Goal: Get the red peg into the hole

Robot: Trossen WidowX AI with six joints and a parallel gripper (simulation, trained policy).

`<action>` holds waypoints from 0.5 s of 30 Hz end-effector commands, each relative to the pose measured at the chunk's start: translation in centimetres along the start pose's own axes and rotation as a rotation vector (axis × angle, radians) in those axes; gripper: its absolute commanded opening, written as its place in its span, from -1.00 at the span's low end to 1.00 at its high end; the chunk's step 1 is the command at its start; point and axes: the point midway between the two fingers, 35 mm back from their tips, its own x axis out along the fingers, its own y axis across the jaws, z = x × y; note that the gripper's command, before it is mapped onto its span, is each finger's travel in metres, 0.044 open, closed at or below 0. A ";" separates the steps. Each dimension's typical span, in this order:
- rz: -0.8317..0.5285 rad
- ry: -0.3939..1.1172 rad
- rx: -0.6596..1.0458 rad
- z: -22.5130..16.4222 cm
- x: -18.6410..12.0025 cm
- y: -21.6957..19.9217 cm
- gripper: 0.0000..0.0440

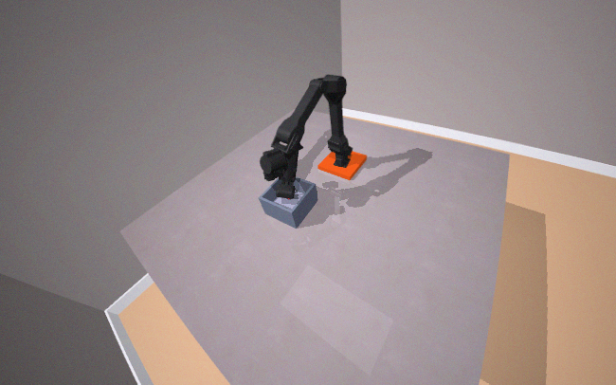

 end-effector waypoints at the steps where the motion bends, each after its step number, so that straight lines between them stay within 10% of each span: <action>1: -0.018 0.018 -0.020 0.1 0.5 0.0 -0.35; 15: -0.029 0.038 -0.094 2.5 0.5 1.5 -0.40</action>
